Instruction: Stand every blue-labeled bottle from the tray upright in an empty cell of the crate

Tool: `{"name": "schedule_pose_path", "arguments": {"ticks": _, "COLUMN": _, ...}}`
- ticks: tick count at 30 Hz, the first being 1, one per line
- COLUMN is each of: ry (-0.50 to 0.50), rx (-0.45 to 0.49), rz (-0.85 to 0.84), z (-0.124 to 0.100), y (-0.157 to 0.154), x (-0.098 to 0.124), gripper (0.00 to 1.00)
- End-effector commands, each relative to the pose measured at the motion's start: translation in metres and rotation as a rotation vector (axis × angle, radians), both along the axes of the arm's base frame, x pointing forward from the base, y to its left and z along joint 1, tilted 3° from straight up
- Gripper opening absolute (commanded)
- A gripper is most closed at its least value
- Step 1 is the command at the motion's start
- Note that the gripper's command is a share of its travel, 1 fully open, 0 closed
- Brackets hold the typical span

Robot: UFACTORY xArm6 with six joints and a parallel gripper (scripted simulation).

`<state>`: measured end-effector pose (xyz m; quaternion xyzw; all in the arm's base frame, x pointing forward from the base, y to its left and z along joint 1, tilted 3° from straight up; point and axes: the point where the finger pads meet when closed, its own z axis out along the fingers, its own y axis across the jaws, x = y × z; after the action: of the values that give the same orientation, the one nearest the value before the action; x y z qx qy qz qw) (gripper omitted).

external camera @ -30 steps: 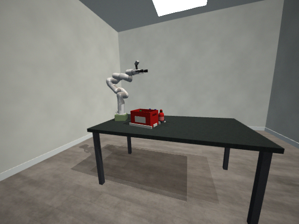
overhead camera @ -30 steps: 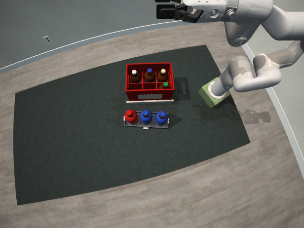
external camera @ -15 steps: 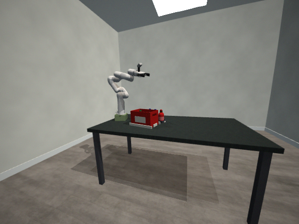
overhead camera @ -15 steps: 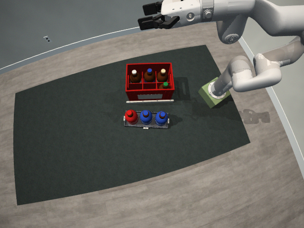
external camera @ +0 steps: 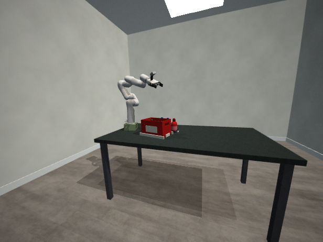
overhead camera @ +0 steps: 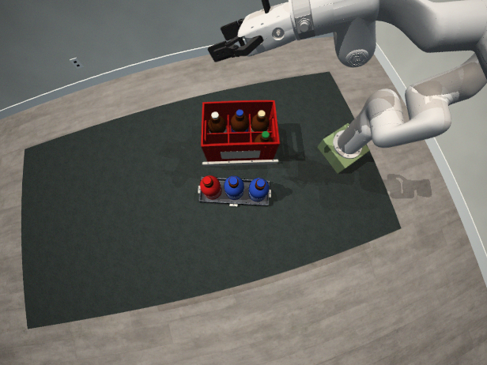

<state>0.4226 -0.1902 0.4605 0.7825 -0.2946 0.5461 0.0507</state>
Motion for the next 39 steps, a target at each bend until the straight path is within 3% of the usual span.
{"name": "schedule_pose_path", "arguments": {"ticks": 1, "ry": 0.051, "rx": 0.038, "rz": -0.018, "z": -0.015, "y": -0.009, "x": 0.006, "gripper": 1.0}}
{"name": "schedule_pose_path", "arguments": {"ticks": 2, "ry": 0.051, "rx": 0.038, "rz": -0.018, "z": -0.015, "y": -0.009, "x": 0.006, "gripper": 1.0}}
{"name": "schedule_pose_path", "arguments": {"ticks": 3, "ry": 0.141, "rx": 0.107, "rz": -0.051, "z": -0.046, "y": -0.022, "x": 0.01, "gripper": 1.0}}
{"name": "schedule_pose_path", "arguments": {"ticks": 9, "ry": 0.141, "rx": 0.107, "rz": -0.051, "z": -0.046, "y": -0.022, "x": 0.01, "gripper": 1.0}}
{"name": "schedule_pose_path", "arguments": {"ticks": 10, "ry": 0.228, "rx": 0.175, "rz": -0.084, "z": -0.077, "y": -0.032, "x": 0.012, "gripper": 1.0}}
{"name": "schedule_pose_path", "arguments": {"ticks": 16, "ry": 0.228, "rx": 0.175, "rz": -0.084, "z": -0.077, "y": -0.032, "x": 0.012, "gripper": 1.0}}
{"name": "schedule_pose_path", "arguments": {"ticks": 17, "ry": 0.312, "rx": 0.241, "rz": -0.115, "z": -0.106, "y": -0.04, "x": 0.011, "gripper": 1.0}}
{"name": "schedule_pose_path", "arguments": {"ticks": 22, "ry": 0.312, "rx": 0.241, "rz": -0.115, "z": -0.106, "y": -0.04, "x": 0.011, "gripper": 1.0}}
{"name": "schedule_pose_path", "arguments": {"ticks": 23, "ry": 0.391, "rx": 0.304, "rz": -0.144, "z": -0.133, "y": -0.046, "x": 0.008, "gripper": 1.0}}
{"name": "schedule_pose_path", "arguments": {"ticks": 28, "ry": 0.391, "rx": 0.304, "rz": -0.144, "z": -0.133, "y": -0.046, "x": 0.008, "gripper": 1.0}}
{"name": "schedule_pose_path", "arguments": {"ticks": 29, "ry": 0.465, "rx": 0.365, "rz": -0.172, "z": -0.159, "y": -0.051, "x": 0.004, "gripper": 1.0}}
{"name": "schedule_pose_path", "arguments": {"ticks": 33, "ry": 0.465, "rx": 0.365, "rz": -0.172, "z": -0.159, "y": -0.051, "x": 0.004, "gripper": 1.0}}
{"name": "schedule_pose_path", "arguments": {"ticks": 34, "ry": 0.533, "rx": 0.421, "rz": -0.197, "z": -0.182, "y": -0.053, "x": -0.001, "gripper": 1.0}}
{"name": "schedule_pose_path", "arguments": {"ticks": 39, "ry": 0.533, "rx": 0.421, "rz": -0.197, "z": -0.182, "y": -0.053, "x": -0.001, "gripper": 1.0}}
